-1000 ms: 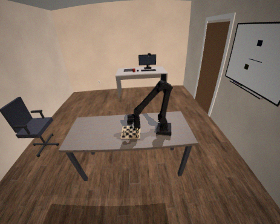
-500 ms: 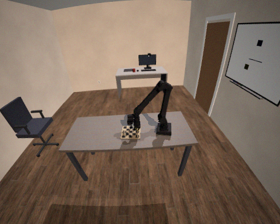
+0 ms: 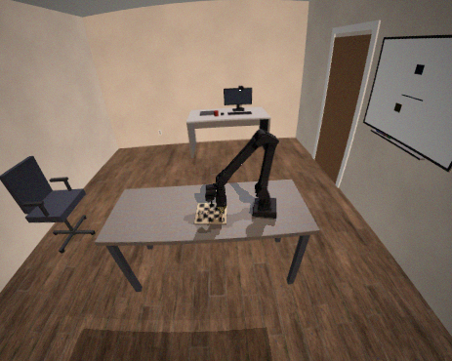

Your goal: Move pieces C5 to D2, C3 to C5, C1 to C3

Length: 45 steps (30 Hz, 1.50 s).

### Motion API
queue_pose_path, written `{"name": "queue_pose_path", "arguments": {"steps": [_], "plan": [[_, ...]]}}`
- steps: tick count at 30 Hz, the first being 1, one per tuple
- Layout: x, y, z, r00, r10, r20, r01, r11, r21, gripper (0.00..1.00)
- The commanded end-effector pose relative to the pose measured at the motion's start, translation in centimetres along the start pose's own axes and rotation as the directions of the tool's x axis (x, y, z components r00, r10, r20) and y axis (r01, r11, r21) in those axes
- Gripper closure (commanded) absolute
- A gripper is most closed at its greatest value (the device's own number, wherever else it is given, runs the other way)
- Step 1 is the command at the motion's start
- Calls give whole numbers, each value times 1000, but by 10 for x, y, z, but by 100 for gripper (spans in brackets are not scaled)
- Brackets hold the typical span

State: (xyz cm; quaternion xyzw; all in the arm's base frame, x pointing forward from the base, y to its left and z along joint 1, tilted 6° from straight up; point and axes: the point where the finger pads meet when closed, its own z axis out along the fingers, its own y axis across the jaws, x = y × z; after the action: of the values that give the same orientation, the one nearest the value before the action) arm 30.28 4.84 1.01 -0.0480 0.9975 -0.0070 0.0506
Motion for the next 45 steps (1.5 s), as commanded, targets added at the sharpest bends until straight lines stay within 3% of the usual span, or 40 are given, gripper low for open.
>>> {"name": "queue_pose_path", "arguments": {"steps": [1,12,26,29,30,33,35,36,45], "plan": [[-8,-1,-1,1000,-8,18,8,1000,-3,65],[-25,1,-33,998,-11,62,12,1000,-6,65],[-24,4,-107,998,-3,70,4,1000,-9,65],[-24,4,-110,998,-2,70,3,1000,-9,65],[1,1,-85,1000,1,-13,-1,1000,-1,65],[-17,2,-106,999,3,42,-3,1000,-6,65],[-19,2,-109,999,4,50,-3,1000,-6,65],[-19,2,-108,999,4,53,-3,1000,-7,0],[-20,2,-108,999,4,54,-3,1000,-7,0]]}}
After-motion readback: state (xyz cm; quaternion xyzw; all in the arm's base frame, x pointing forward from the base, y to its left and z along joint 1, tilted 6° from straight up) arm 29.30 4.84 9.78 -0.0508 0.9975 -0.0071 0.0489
